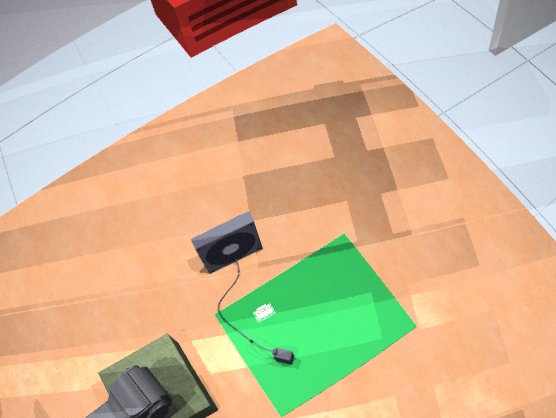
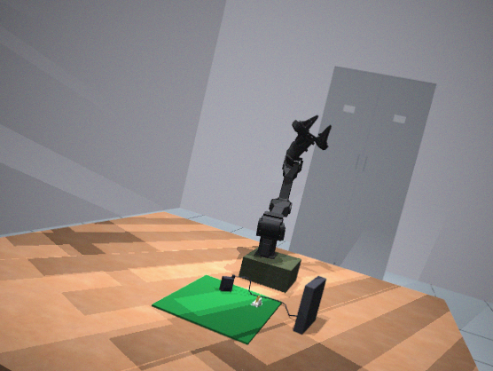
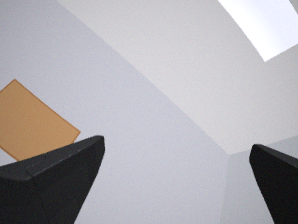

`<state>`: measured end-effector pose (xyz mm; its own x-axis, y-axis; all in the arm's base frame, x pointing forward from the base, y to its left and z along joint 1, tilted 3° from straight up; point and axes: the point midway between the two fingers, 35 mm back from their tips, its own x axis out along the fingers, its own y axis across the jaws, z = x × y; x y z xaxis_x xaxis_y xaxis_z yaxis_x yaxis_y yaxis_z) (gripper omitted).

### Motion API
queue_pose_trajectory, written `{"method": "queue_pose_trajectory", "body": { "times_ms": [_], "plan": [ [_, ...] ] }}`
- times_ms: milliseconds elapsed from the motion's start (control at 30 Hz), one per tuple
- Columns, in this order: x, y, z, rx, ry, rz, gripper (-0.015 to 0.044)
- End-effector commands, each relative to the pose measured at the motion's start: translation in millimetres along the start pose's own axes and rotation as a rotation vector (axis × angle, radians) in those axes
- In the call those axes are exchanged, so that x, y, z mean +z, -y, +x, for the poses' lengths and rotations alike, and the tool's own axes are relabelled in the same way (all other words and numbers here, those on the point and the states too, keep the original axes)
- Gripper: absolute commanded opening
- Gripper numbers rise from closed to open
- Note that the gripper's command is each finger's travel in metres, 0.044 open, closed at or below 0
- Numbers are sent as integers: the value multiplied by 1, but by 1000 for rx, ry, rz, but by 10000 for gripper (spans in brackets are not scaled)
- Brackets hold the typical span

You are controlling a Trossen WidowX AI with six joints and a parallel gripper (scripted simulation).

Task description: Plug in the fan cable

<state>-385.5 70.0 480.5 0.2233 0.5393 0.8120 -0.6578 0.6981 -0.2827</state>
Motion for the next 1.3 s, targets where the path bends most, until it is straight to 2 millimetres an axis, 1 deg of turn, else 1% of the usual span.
{"method": "queue_pose_trajectory", "body": {
  "times_ms": [0, 33, 67, 100, 233, 300, 400, 567, 733, 867, 1000, 1133, 1267],
  "plan": [
    [0, 0, 0, 0, 0, 0, 426],
    [0, 0, 0, 0, 0, 0, 440],
    [-1, 2, 2, -5, -4, 3, 440],
    [-4, 8, 8, -18, -17, 14, 440],
    [-28, 56, 51, -126, -116, 90, 440],
    [-35, 67, 60, -152, -139, 108, 440],
    [-51, 92, 78, -209, -189, 144, 440],
    [-89, 144, 109, -331, -296, 219, 440],
    [-133, 196, 131, -460, -407, 291, 440],
    [-171, 237, 141, -571, -497, 345, 440],
    [-212, 276, 144, -686, -588, 398, 440],
    [-255, 314, 140, -804, -684, 452, 440],
    [-299, 350, 128, -928, -784, 504, 440]
  ]
}}
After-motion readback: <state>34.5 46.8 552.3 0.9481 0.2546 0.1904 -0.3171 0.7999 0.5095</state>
